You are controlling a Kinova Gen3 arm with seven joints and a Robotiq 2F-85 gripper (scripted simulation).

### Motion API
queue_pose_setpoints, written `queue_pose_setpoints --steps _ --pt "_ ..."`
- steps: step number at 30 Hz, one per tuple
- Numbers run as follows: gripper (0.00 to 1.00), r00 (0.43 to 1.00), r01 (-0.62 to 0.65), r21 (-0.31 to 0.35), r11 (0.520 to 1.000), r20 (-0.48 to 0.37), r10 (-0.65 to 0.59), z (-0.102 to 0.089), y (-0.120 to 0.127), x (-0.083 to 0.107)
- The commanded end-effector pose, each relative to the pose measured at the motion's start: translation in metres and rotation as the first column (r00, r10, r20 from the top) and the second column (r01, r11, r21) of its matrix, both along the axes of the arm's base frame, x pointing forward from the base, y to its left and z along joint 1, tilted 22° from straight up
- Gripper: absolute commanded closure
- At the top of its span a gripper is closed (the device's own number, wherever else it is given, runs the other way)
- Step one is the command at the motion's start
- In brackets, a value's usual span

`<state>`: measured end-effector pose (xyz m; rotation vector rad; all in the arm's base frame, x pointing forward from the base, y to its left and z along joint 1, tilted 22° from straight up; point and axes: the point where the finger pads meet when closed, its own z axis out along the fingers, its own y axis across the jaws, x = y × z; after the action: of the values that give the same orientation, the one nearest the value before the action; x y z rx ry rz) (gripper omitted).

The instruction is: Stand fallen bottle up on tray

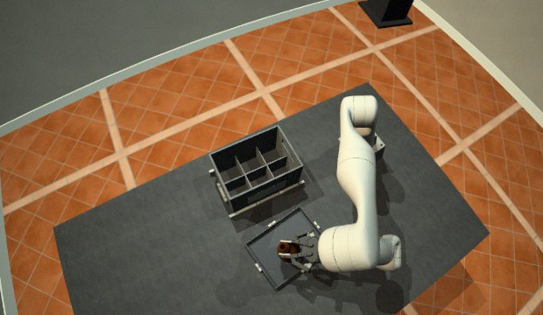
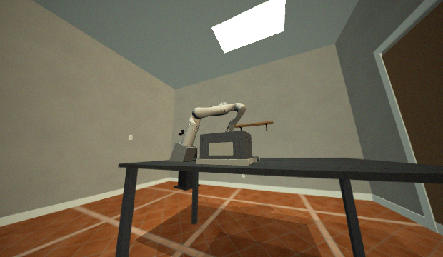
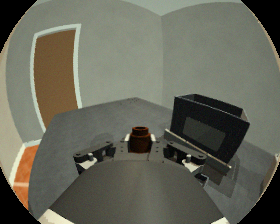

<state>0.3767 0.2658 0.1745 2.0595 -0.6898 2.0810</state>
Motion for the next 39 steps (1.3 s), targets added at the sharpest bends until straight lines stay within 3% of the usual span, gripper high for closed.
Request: queue_pose_setpoints --steps 1,16,17,39 --pt "1.0 1.0 0.0 0.001 1.0 0.001 0.0 0.0008 0.0003 -0.0001" --pt "1.0 1.0 0.0 0.001 1.0 0.001 0.0 0.0008 0.0003 -0.0001" --pt "0.0 1.0 0.0 0.001 1.0 0.001 0.0 0.0008 0.0003 -0.0001" --pt "0.0 1.0 0.0 0.001 1.0 0.001 0.0 0.0008 0.0003 -0.0001"
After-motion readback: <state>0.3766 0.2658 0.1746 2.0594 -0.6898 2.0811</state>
